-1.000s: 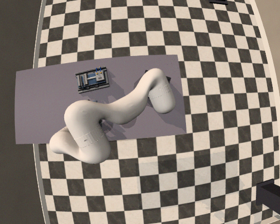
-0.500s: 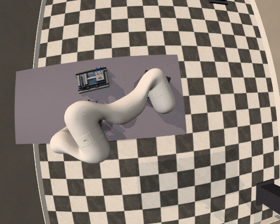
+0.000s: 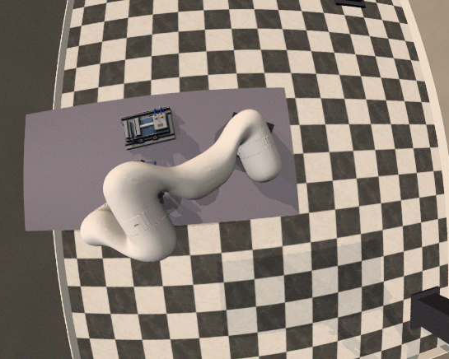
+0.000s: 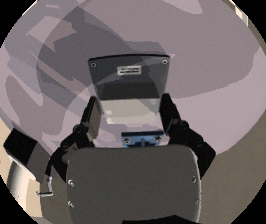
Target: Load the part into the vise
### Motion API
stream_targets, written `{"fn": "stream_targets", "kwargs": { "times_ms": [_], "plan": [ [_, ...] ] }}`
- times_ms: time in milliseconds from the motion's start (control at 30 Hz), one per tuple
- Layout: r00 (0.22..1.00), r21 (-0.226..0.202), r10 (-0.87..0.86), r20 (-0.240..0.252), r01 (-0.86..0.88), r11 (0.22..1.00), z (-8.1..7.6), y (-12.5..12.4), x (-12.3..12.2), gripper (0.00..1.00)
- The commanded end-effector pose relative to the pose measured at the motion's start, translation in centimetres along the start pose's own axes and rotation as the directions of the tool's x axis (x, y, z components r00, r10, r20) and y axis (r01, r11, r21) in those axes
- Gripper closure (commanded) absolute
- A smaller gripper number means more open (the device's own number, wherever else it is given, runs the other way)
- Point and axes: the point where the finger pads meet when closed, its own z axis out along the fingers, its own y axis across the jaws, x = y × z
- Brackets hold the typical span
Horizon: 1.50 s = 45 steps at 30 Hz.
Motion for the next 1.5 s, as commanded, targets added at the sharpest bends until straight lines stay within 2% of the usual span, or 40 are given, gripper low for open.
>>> {"fn": "stream_targets", "kwargs": {
  "times_ms": [0, 200, 233, 1467],
  "plan": [
    [1.000, -0.002, 0.000, -0.001, 0.000, 1.000, -0.06, 0.09, 0.03, 0.11],
    [1.000, -0.002, 0.000, -0.001, 0.000, 1.000, -0.06, 0.09, 0.03, 0.11],
    [1.000, -0.002, 0.000, -0.001, 0.000, 1.000, -0.06, 0.09, 0.03, 1.00],
    [1.000, -0.002, 0.000, -0.001, 0.000, 1.000, -0.07, 0.09, 0.03, 1.00]
  ]
}}
